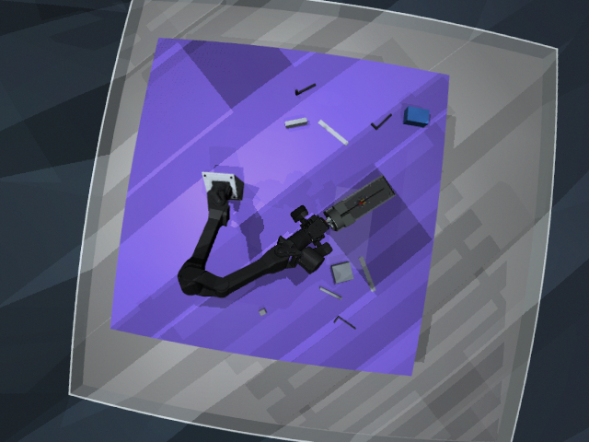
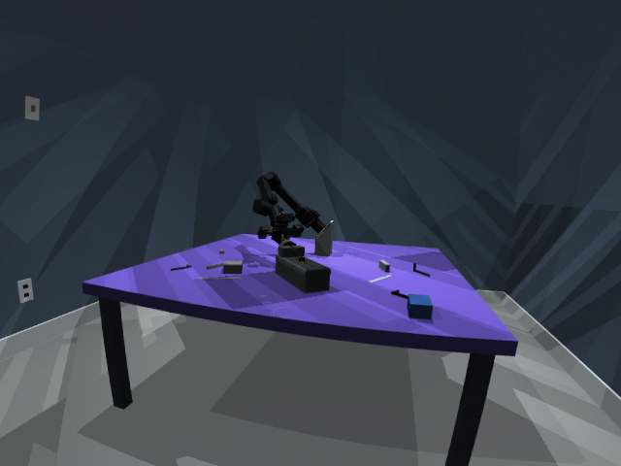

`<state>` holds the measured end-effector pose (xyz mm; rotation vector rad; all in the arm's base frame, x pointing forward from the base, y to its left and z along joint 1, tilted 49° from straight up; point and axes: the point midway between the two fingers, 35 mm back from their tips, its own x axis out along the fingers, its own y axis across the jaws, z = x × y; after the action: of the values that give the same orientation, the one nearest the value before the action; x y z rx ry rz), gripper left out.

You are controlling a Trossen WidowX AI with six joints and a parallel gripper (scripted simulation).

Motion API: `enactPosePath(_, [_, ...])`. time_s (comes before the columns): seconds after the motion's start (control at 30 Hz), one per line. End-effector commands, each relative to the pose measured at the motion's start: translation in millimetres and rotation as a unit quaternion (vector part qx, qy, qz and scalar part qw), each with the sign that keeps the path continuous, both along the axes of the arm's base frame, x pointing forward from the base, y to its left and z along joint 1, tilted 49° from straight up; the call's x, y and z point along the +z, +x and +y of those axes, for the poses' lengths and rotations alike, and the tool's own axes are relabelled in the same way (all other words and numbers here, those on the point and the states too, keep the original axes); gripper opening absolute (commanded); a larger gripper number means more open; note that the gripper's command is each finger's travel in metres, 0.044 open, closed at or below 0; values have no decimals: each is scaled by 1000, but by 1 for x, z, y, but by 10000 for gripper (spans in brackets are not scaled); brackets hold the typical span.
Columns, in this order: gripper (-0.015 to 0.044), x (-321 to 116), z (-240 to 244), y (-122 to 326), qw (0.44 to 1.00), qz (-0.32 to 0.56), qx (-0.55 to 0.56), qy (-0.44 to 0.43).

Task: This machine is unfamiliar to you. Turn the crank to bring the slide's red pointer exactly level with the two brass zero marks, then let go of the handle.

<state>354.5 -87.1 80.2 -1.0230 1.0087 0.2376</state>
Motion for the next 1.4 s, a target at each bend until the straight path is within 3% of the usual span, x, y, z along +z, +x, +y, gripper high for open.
enactPosePath(0.0, [0, 8, -2, 5, 1000, -11, 0, -2])
enactPosePath(1.37, [0, 11, -5, 8, 1000, -11, 0, -2])
